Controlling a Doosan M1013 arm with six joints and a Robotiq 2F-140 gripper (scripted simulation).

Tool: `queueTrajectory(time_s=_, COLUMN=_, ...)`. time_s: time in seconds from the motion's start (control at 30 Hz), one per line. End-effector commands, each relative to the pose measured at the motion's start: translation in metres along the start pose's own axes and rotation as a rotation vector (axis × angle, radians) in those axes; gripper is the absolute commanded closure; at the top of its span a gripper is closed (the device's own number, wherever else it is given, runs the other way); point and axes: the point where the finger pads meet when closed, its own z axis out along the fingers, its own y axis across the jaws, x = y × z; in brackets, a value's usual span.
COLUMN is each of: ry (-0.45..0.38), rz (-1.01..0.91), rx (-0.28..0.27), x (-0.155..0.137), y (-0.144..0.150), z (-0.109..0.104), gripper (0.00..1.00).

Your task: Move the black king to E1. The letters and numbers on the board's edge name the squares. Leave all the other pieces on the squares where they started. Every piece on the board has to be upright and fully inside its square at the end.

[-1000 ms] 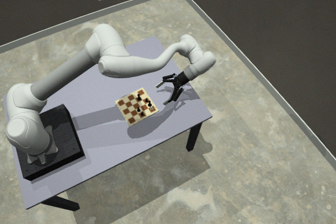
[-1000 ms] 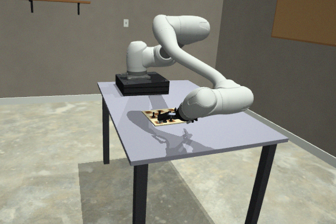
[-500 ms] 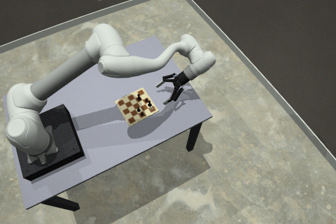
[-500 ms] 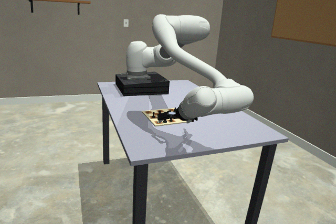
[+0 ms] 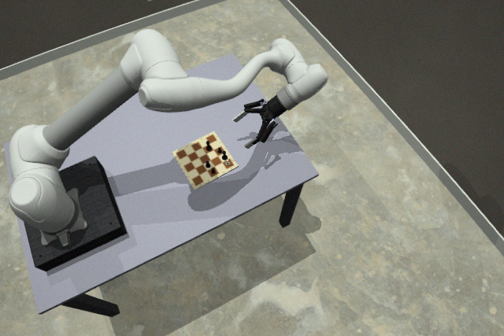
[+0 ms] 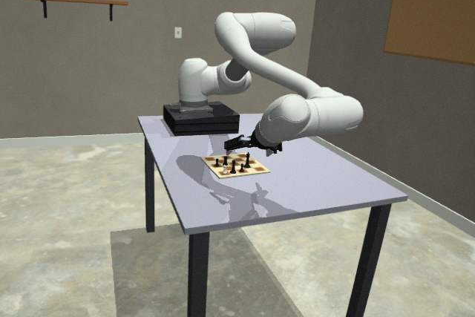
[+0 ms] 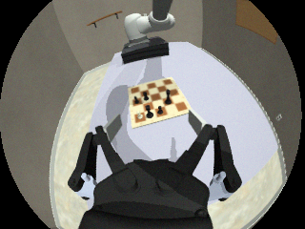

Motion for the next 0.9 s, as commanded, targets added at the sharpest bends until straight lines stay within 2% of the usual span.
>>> queueTrajectory(time_s=0.0, ry=0.000, rz=0.000, rx=0.000, x=0.010, y=0.000, z=-0.007, gripper=0.00)
queueTrajectory(time_s=0.2, ry=-0.005, rz=-0.001, rx=0.000, x=0.012, y=0.000, z=-0.008, gripper=0.00)
queueTrajectory(time_s=0.3, ry=-0.056, rz=-0.014, rx=0.002, x=0.016, y=0.003, z=-0.005, gripper=0.00)
queueTrajectory(time_s=0.37, ry=-0.056, rz=-0.014, rx=0.002, x=0.016, y=0.003, z=-0.005, gripper=0.00)
queueTrajectory(time_s=0.5, ry=-0.242, rz=-0.064, rx=0.013, x=0.034, y=0.014, z=0.009, gripper=0.00)
queueTrajectory(time_s=0.53, ry=-0.242, rz=-0.064, rx=0.013, x=0.034, y=0.014, z=0.009, gripper=0.00)
queueTrajectory(time_s=0.57, ry=-0.307, rz=-0.082, rx=0.018, x=0.040, y=0.017, z=0.014, gripper=0.00)
queueTrajectory(time_s=0.6, ry=-0.307, rz=-0.082, rx=0.018, x=0.040, y=0.017, z=0.014, gripper=0.00)
queueTrajectory(time_s=0.63, ry=-0.375, rz=-0.103, rx=0.024, x=0.047, y=0.020, z=0.020, gripper=0.00)
queueTrajectory(time_s=0.67, ry=-0.375, rz=-0.103, rx=0.024, x=0.047, y=0.020, z=0.020, gripper=0.00)
queueTrajectory(time_s=0.7, ry=-0.446, rz=-0.125, rx=0.032, x=0.055, y=0.023, z=0.026, gripper=0.00)
queueTrajectory(time_s=0.73, ry=-0.446, rz=-0.125, rx=0.032, x=0.055, y=0.023, z=0.026, gripper=0.00)
queueTrajectory(time_s=0.77, ry=-0.518, rz=-0.149, rx=0.040, x=0.064, y=0.026, z=0.033, gripper=0.00)
queueTrajectory(time_s=0.83, ry=-0.518, rz=-0.149, rx=0.040, x=0.064, y=0.026, z=0.033, gripper=0.00)
queueTrajectory(time_s=0.87, ry=-0.589, rz=-0.173, rx=0.049, x=0.073, y=0.028, z=0.041, gripper=0.00)
